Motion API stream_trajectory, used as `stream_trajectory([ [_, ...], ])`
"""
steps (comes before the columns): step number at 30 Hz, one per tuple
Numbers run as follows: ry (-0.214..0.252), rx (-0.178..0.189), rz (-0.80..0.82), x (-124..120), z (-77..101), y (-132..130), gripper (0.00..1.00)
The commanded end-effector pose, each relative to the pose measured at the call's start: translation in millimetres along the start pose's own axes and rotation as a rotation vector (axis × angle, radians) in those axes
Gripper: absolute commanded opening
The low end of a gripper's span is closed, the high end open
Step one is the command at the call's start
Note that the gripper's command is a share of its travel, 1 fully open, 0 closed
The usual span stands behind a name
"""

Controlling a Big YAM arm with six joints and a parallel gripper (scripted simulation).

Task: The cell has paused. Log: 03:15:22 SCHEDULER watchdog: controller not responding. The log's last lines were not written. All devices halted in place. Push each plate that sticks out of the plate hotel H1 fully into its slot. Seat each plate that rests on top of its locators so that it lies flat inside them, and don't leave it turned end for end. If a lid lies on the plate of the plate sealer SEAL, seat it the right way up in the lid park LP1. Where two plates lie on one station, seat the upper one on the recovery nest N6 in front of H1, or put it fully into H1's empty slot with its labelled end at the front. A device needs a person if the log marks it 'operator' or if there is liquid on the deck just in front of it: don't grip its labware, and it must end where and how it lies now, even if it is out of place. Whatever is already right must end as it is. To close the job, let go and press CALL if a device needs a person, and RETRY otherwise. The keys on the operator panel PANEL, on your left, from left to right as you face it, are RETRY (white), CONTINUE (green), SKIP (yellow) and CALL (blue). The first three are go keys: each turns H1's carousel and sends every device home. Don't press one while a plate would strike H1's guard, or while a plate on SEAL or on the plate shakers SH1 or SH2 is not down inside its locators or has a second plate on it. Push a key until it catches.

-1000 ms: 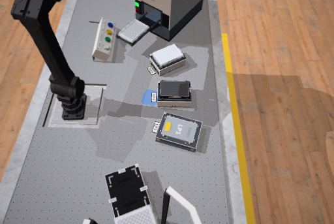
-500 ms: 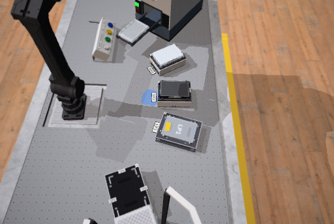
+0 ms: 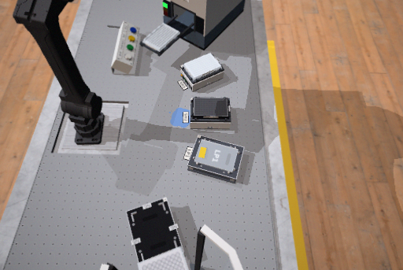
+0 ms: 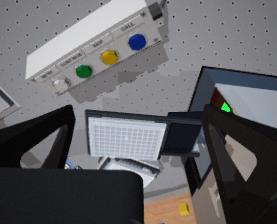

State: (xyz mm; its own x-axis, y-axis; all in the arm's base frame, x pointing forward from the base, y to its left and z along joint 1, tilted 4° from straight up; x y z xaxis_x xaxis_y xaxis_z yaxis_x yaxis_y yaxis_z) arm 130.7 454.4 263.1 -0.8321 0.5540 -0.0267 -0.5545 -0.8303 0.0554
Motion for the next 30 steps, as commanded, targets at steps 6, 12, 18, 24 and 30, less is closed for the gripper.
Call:
stream_trajectory([
  [6, -0.004, -0.014, 0.205, 2.4, 4.0, -11.8, 1.00],
  [12, -0.003, -0.014, 0.345, 2.4, 3.9, -11.7, 1.00],
  [18, -0.002, -0.014, 0.485, 2.4, 3.9, -11.7, 1.00],
  [24, -0.002, -0.014, 0.493, 2.4, 3.9, -11.7, 1.00],
  [30, -0.002, -0.014, 0.493, 2.3, 3.9, -11.7, 1.00],
])
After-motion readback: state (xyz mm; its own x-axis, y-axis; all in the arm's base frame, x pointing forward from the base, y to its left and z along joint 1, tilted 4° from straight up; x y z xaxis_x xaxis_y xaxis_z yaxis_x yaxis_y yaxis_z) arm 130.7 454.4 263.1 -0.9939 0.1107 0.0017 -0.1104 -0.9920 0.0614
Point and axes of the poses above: the point where the finger pads meet when closed, its own z axis back along the fingers, its own y axis across the jaws, x = y × z, the point moved 4 cm from there along z, back along the fingers, and after that the axes turned 3 degrees about -z, right-handed, at the moved point
